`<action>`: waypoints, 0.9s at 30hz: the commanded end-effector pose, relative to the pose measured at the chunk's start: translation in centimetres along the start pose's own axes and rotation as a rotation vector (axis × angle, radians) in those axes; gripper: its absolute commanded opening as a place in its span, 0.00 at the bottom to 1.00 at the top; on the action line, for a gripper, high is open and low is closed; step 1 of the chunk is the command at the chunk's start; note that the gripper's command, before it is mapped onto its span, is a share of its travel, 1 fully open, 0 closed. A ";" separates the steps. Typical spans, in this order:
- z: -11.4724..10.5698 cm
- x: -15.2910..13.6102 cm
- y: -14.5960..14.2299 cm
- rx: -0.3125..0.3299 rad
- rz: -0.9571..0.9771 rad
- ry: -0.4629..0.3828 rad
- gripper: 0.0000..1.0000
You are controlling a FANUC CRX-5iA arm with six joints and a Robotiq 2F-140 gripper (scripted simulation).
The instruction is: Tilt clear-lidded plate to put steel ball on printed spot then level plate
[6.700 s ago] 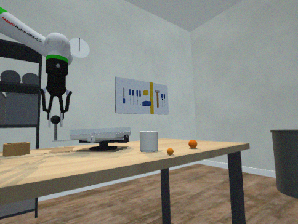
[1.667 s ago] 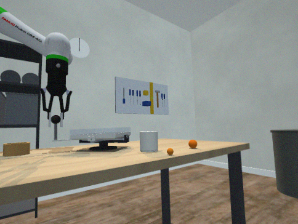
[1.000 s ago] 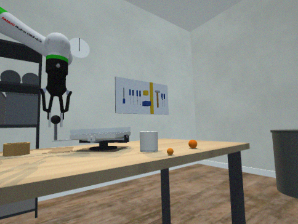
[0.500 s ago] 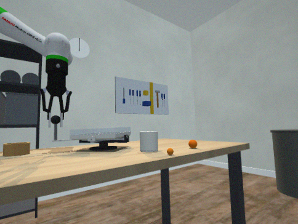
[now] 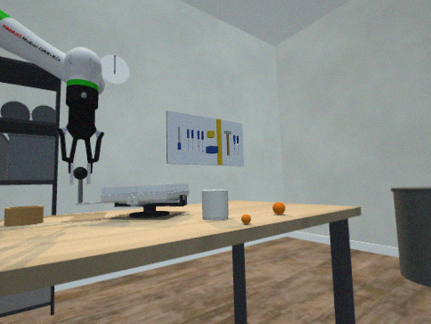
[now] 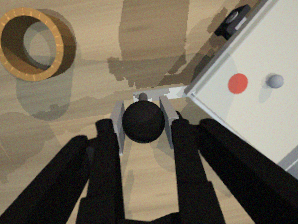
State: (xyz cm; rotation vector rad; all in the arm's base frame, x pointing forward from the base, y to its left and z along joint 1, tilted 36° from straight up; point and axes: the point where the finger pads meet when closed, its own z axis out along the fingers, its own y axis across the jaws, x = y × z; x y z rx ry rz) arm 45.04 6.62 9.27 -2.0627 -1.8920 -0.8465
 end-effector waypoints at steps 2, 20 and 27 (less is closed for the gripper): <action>0.0 0.0 0.0 0.000 0.000 0.000 0.10; 0.0 0.0 0.0 0.000 0.000 0.000 0.10; -0.2 0.0 0.1 0.000 0.000 0.000 0.10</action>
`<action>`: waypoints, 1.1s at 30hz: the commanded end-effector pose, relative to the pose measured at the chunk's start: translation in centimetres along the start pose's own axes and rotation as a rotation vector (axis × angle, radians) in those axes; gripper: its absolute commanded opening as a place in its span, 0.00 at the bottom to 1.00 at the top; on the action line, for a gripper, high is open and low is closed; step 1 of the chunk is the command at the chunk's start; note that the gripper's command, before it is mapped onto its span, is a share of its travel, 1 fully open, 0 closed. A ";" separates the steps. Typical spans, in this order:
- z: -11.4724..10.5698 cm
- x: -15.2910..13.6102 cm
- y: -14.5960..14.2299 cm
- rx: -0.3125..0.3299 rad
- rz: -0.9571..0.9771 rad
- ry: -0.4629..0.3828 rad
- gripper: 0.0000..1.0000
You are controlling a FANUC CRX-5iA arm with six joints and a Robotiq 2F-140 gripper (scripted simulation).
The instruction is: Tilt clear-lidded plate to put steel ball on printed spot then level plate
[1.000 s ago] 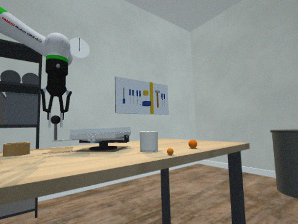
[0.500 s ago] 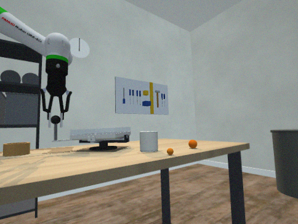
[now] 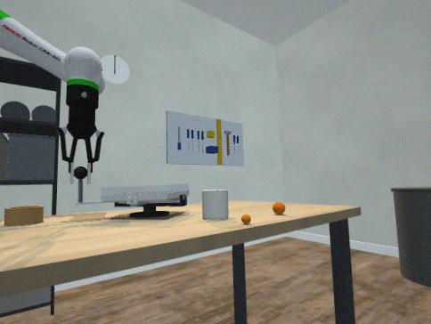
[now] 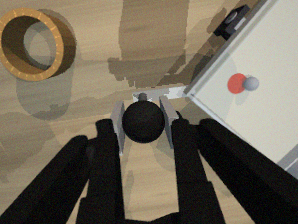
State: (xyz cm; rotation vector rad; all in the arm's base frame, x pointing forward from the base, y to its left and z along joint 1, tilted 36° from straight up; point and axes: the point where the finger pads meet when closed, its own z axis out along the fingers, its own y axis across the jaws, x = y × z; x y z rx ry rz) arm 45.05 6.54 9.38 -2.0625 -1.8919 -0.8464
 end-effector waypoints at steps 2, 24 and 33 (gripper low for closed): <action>-0.1 0.0 0.0 0.000 0.000 0.000 0.10; -0.3 0.0 0.1 0.000 0.000 0.000 0.10; -0.3 0.0 0.1 0.000 0.000 0.000 0.10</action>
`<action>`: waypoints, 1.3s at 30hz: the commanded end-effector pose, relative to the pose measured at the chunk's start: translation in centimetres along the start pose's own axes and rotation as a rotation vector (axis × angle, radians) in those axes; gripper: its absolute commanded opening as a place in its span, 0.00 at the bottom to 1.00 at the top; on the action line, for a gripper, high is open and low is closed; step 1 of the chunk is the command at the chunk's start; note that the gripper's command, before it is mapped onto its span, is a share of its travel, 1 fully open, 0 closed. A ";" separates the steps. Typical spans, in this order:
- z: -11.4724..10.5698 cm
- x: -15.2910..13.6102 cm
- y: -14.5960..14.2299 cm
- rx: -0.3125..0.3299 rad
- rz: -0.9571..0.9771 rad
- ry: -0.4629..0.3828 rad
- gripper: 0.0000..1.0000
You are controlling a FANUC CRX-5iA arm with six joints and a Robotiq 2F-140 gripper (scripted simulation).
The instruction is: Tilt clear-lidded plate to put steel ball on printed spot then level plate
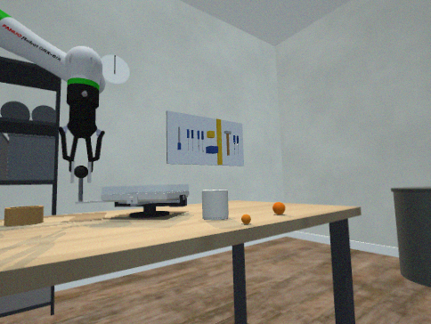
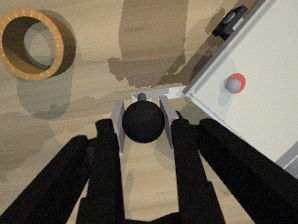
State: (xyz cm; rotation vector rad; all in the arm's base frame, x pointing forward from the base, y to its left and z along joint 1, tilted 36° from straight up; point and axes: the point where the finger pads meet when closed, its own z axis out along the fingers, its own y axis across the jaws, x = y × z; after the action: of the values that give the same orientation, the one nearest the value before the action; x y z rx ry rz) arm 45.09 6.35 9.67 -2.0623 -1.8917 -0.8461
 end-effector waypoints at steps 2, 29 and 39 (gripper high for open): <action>0.0 0.0 0.0 0.000 0.000 0.000 0.10; -0.3 0.0 0.2 0.000 0.000 0.000 0.10; -0.4 0.0 0.2 0.000 0.000 0.000 0.10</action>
State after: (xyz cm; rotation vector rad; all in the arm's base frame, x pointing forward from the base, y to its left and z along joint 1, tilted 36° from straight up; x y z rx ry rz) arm 45.14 6.14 10.00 -2.0621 -1.8917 -0.8458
